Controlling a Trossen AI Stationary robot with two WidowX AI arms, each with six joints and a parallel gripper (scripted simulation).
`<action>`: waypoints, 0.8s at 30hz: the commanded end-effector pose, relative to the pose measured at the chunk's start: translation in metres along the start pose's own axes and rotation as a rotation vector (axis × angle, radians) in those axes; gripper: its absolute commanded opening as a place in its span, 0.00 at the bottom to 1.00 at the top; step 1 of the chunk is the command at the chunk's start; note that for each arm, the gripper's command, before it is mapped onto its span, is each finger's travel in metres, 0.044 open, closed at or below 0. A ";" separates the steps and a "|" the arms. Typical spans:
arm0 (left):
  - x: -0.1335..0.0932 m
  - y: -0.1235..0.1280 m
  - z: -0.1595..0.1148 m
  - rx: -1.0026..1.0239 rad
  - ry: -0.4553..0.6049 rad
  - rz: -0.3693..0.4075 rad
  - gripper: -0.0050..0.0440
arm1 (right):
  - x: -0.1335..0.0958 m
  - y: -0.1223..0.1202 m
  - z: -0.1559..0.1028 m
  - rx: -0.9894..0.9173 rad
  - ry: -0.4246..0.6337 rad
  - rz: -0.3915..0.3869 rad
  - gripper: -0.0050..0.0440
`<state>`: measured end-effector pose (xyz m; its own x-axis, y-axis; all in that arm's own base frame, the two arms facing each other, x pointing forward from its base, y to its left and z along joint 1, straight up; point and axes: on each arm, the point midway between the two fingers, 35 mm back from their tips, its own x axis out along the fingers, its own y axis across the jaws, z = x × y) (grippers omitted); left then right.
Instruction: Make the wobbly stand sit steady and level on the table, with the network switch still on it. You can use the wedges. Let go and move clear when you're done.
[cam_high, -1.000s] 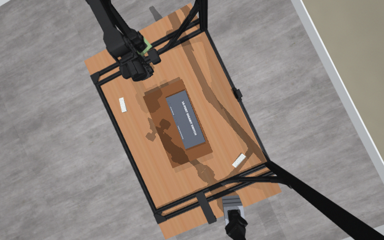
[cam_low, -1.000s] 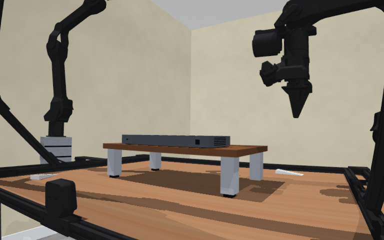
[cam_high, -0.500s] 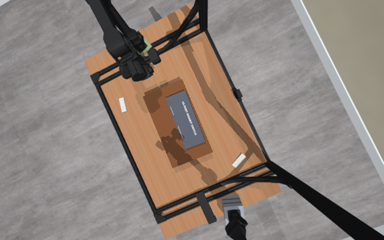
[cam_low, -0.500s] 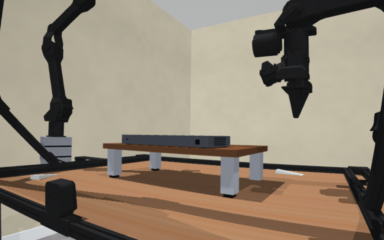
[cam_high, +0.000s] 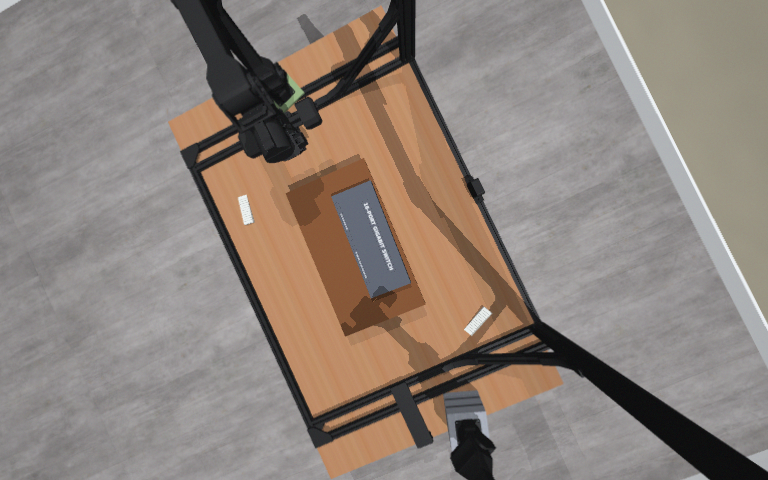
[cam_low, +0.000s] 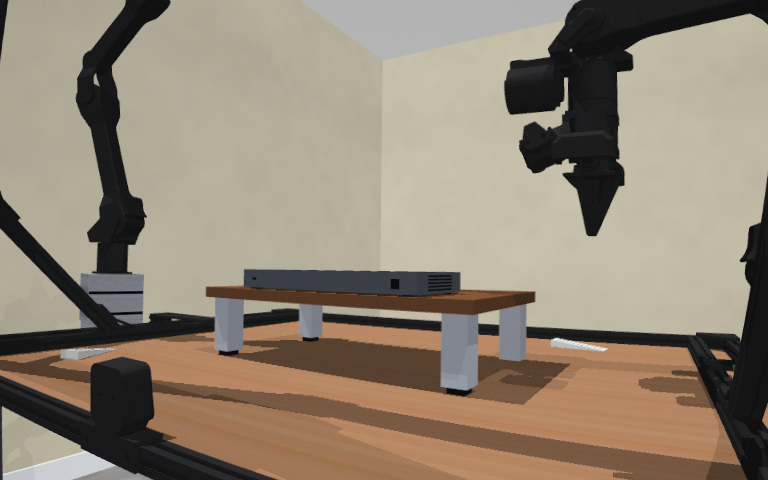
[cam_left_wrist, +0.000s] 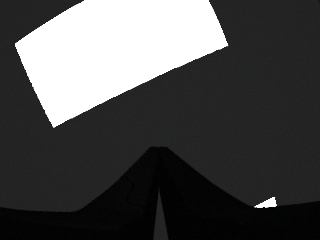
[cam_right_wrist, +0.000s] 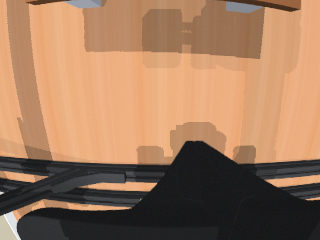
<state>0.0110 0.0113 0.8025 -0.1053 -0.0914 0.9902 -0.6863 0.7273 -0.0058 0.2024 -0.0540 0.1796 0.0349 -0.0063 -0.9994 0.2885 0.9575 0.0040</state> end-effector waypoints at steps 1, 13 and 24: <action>-0.002 -0.002 -0.008 -0.084 0.018 0.010 0.10 | 0.000 0.000 0.000 0.000 0.000 0.000 0.10; 0.001 -0.010 -0.002 -0.497 0.002 0.064 0.10 | 0.000 0.000 0.000 0.000 0.000 0.000 0.10; 0.001 -0.010 -0.002 -0.485 0.002 0.058 0.10 | 0.000 0.000 0.000 0.000 0.000 0.000 0.10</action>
<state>0.0187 0.0059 0.8033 -0.1273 -0.0458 0.9908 -0.2713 0.9625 0.0097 0.2024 -0.0540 0.1796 0.0348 -0.0063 -0.9994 0.2885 0.9575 0.0040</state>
